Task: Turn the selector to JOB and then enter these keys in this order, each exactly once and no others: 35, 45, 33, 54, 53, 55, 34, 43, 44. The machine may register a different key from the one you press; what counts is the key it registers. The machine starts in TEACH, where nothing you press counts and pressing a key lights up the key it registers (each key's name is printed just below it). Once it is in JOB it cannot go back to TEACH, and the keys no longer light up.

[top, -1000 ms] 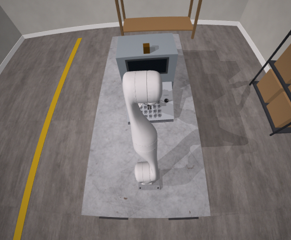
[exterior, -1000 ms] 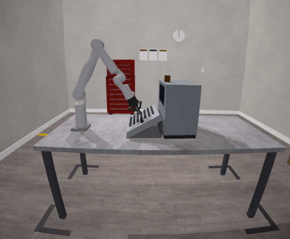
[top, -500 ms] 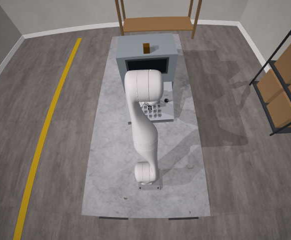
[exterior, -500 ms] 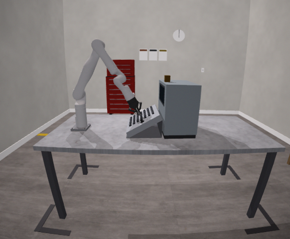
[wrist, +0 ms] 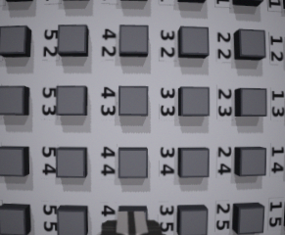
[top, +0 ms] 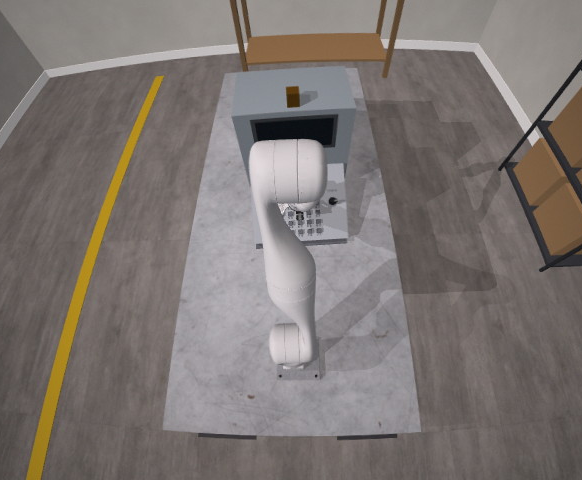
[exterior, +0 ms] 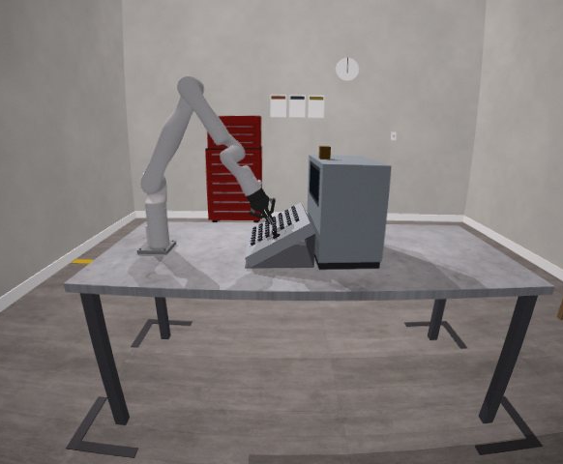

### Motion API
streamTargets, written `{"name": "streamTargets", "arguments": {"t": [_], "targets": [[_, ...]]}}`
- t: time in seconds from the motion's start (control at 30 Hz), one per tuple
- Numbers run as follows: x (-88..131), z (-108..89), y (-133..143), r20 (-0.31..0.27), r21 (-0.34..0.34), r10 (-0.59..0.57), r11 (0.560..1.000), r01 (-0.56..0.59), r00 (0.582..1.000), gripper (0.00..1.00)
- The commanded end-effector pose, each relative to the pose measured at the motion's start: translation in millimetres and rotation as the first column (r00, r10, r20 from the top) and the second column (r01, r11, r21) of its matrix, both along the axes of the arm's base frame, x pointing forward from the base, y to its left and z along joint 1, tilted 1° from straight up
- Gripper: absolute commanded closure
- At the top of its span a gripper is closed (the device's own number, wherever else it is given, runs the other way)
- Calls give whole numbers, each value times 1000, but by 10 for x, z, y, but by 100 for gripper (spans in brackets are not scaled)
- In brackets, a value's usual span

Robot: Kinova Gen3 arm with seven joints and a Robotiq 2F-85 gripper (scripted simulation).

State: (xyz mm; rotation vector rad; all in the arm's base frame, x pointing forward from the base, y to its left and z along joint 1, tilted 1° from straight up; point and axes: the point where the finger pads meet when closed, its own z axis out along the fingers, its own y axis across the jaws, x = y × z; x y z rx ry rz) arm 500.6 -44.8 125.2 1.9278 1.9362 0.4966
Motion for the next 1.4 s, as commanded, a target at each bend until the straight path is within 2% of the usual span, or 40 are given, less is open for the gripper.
{"name": "streamTargets", "arguments": {"t": [0.0,1.37], "targets": [[34,2,-14,6,-4,1,1000,-1,1000,90],[81,-90,-15,5,-4,1,1000,-1,1000,90]]}}
